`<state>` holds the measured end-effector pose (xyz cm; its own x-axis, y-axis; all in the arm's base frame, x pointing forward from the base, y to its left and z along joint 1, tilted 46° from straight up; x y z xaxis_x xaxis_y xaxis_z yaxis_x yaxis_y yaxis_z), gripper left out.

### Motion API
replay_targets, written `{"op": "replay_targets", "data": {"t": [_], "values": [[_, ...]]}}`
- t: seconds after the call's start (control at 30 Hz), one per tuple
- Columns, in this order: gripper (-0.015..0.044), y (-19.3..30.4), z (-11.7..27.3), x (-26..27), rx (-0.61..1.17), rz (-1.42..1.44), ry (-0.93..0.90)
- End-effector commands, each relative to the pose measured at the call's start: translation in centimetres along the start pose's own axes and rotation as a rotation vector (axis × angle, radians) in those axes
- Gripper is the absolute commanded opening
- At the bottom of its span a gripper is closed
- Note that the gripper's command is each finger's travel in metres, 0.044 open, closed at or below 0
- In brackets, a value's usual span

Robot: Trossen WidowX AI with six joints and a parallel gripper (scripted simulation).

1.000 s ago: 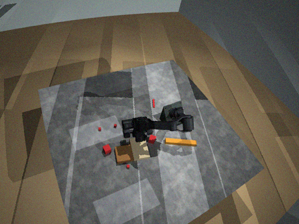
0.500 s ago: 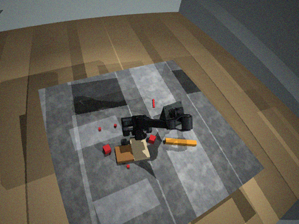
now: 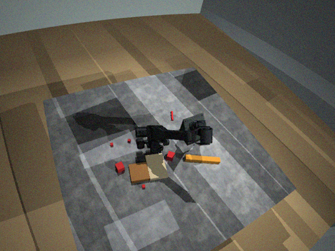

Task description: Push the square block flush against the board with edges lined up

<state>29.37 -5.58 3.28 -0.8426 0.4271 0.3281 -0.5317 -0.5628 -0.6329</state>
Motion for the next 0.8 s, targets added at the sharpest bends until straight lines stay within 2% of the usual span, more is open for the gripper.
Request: {"op": "replay_targets", "data": {"t": [0.0, 0.17, 0.27, 0.33, 0.53, 0.77], "values": [[0.0000, 0.9, -0.1, -0.1, 0.006, -0.003, -0.004], [0.0000, 0.8, 0.3, -0.2, 0.001, -0.001, 0.000], [0.0000, 0.7, 4.2, -0.3, 0.007, -0.003, -0.002], [0.0000, 0.7, 5.4, -0.2, 0.008, -0.003, -0.004], [0.0000, 0.7, 5.0, -0.2, -0.001, -0.036, 0.003], [0.0000, -1.7, 5.2, 1.1, 0.006, -0.269, 0.006]]}}
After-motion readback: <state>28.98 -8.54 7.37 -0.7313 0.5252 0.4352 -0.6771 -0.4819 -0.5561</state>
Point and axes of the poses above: the point midway between the two fingers, 35 mm back from their tips, its own z axis back along the fingers, its own x axis across the jaws, y = z × x, the point moved 9 cm from there along z, back along the fingers, and after that the axes turned 15 degrees about -z, right-handed, at the moved point
